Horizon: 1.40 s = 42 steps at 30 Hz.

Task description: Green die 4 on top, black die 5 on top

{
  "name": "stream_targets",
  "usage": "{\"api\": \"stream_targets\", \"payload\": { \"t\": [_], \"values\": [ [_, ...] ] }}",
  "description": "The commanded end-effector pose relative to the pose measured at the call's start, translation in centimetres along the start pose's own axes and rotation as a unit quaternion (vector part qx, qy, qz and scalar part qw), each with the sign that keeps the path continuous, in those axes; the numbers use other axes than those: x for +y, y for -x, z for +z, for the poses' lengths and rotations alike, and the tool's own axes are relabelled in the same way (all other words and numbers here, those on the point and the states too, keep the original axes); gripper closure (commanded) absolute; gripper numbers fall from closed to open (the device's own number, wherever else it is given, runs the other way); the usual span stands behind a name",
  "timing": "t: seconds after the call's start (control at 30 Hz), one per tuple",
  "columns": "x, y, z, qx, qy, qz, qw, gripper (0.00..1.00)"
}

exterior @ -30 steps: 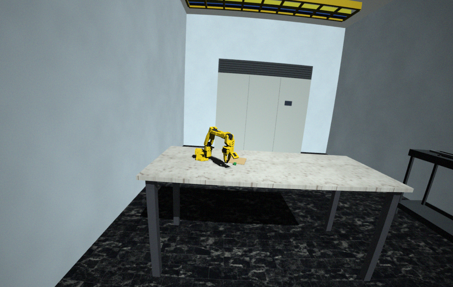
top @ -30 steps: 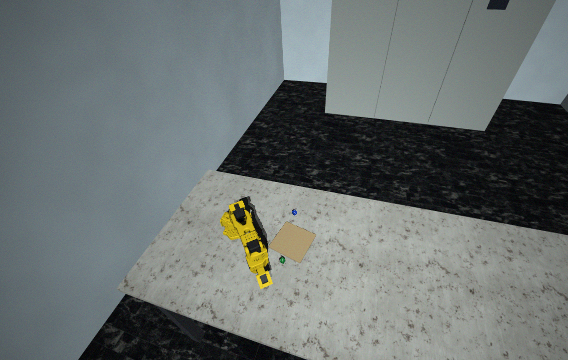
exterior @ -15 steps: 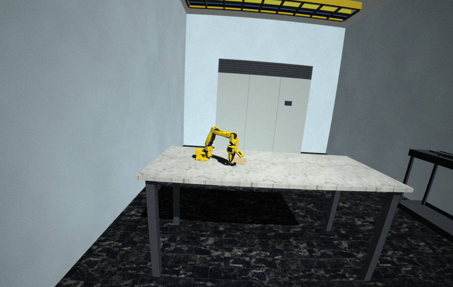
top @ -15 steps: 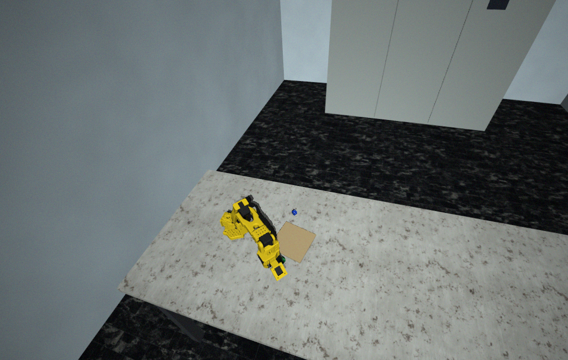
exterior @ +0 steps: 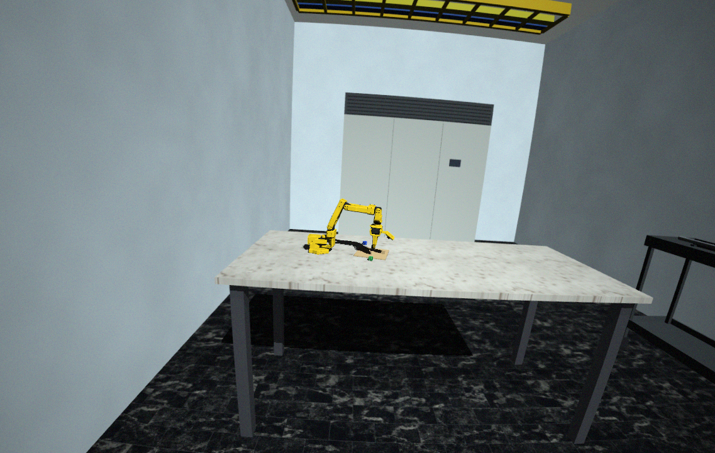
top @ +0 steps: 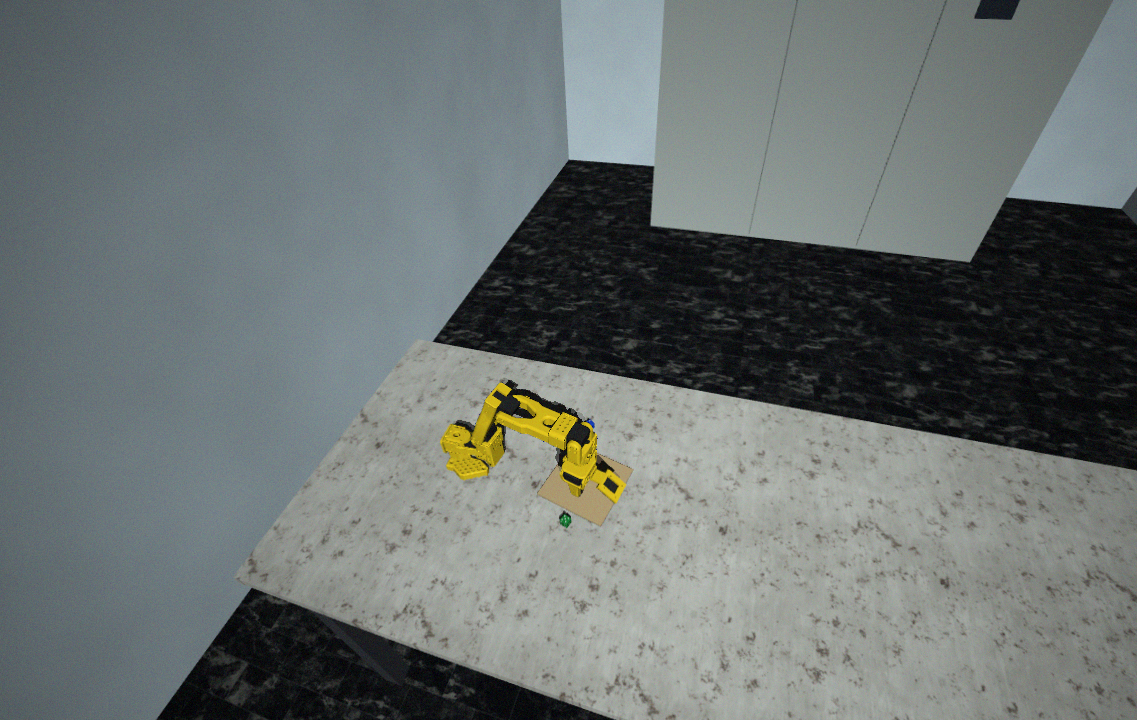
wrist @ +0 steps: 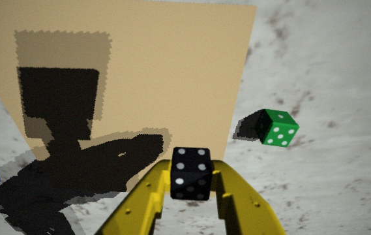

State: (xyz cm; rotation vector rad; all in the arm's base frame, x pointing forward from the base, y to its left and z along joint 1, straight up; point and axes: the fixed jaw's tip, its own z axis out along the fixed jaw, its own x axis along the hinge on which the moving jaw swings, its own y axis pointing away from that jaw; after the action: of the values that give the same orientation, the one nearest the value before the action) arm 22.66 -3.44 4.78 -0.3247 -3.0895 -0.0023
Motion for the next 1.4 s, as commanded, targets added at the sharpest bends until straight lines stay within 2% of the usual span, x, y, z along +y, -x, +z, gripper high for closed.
{"api": "stream_targets", "payload": {
  "t": [0.0, 0.17, 0.33, 1.17, 1.37],
  "values": [
    [1.5, 0.8, -1.2, -0.037, 0.002, -0.029, 0.999, 1.0],
    [4.0, 0.4, -1.1, -0.037, 0.002, -0.081, 0.996, 1.0],
    [5.0, 0.2, -1.1, -0.036, 0.002, -0.103, 0.994, 1.0],
    [5.2, 0.3, -1.1, -0.039, 0.002, -0.108, 0.993, 1.0],
    [5.2, 0.3, -0.8, -0.039, 0.002, -0.108, 0.993, 1.0]
  ]
}}
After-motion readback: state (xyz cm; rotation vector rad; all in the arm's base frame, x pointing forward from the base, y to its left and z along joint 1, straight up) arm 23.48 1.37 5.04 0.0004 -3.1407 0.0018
